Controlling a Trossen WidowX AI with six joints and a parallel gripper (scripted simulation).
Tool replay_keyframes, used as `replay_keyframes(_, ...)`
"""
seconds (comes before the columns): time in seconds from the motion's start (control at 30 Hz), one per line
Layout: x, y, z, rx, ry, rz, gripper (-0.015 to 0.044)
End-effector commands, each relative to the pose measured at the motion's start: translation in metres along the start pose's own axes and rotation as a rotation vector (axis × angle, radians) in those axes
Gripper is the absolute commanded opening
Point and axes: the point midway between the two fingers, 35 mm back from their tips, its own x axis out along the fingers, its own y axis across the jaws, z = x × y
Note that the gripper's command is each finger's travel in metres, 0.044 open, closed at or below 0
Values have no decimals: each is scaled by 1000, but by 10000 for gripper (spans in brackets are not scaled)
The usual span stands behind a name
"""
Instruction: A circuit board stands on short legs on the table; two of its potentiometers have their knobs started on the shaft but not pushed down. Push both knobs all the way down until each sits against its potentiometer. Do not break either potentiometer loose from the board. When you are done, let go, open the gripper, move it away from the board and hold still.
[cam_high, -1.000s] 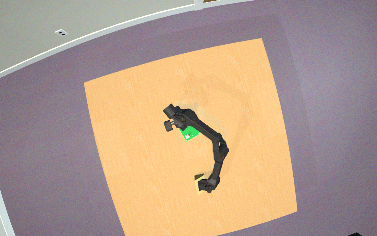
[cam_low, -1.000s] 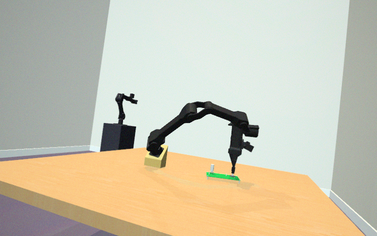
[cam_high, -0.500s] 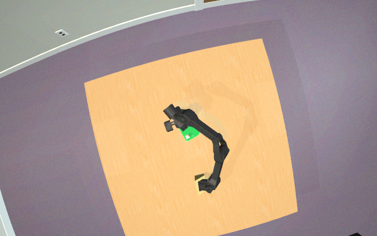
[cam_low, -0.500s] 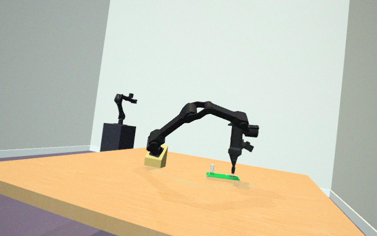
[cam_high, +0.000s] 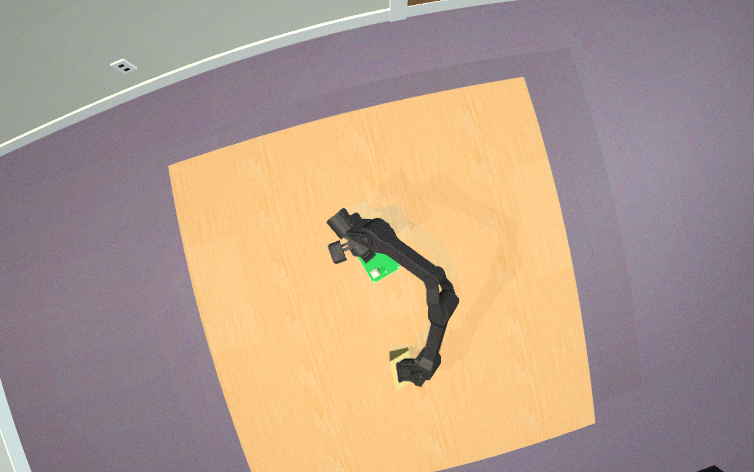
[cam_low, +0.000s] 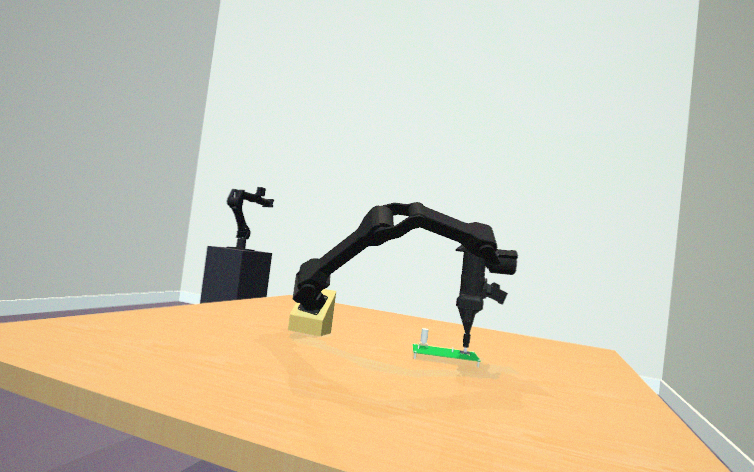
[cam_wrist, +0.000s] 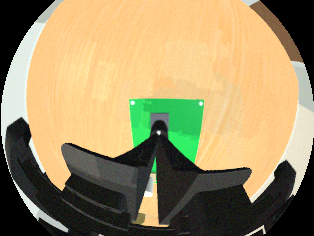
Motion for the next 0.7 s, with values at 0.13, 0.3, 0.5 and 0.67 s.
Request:
replay_keyframes(0.13, 13, -3, 1, 11, 15, -2, 0)
replay_keyframes(0.3, 13, -3, 1, 11, 15, -2, 0)
replay_keyframes(0.5, 15, -3, 1, 11, 15, -2, 0)
replay_keyframes(0.67, 15, -3, 1, 11, 15, -2, 0)
